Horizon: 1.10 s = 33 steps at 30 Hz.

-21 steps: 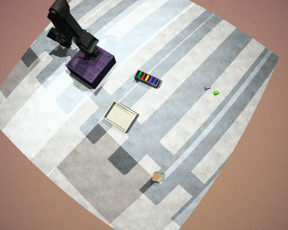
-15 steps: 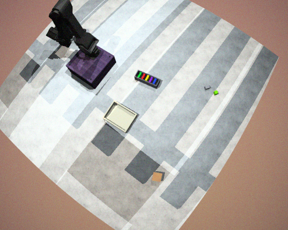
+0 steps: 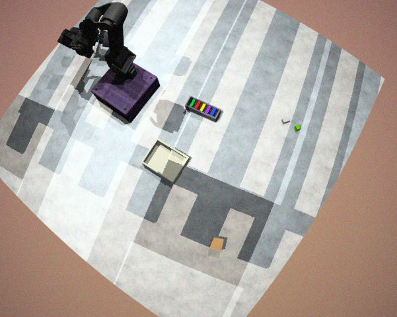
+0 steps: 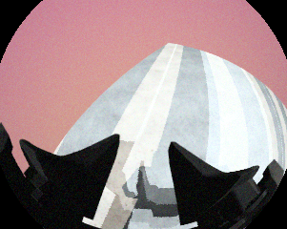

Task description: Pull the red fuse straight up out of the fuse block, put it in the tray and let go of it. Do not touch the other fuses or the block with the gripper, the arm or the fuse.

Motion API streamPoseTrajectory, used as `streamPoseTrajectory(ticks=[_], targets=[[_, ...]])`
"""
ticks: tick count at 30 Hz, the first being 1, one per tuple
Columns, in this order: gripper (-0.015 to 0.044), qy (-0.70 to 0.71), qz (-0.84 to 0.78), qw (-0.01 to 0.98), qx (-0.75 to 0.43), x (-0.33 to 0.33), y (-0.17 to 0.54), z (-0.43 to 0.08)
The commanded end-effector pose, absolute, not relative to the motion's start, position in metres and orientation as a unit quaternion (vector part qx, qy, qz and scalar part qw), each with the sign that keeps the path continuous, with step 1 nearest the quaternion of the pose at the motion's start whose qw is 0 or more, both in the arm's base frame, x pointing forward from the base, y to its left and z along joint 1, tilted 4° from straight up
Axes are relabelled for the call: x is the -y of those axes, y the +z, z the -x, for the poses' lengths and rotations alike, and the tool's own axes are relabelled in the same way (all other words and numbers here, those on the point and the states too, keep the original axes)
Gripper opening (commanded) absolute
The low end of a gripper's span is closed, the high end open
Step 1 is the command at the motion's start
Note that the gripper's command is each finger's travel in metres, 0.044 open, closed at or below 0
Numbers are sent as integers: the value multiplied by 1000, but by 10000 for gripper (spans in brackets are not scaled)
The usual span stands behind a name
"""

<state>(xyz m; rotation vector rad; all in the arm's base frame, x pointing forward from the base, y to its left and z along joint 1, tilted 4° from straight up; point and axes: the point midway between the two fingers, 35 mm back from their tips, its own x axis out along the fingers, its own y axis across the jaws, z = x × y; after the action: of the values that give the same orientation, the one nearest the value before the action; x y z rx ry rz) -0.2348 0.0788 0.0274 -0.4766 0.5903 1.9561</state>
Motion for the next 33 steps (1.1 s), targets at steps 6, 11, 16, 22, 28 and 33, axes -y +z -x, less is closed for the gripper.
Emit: streamPoseTrajectory(ticks=[6,11,16,22,28,33], targets=[[117,833,228,443,-240,-45,27,247],[74,871,289,328,-226,29,24,255],[74,891,349,212,-200,103,21,240],[74,892,418,76,-153,181,19,194],[74,871,479,-53,-91,239,18,123],[74,840,521,-151,-29,266,19,50]])
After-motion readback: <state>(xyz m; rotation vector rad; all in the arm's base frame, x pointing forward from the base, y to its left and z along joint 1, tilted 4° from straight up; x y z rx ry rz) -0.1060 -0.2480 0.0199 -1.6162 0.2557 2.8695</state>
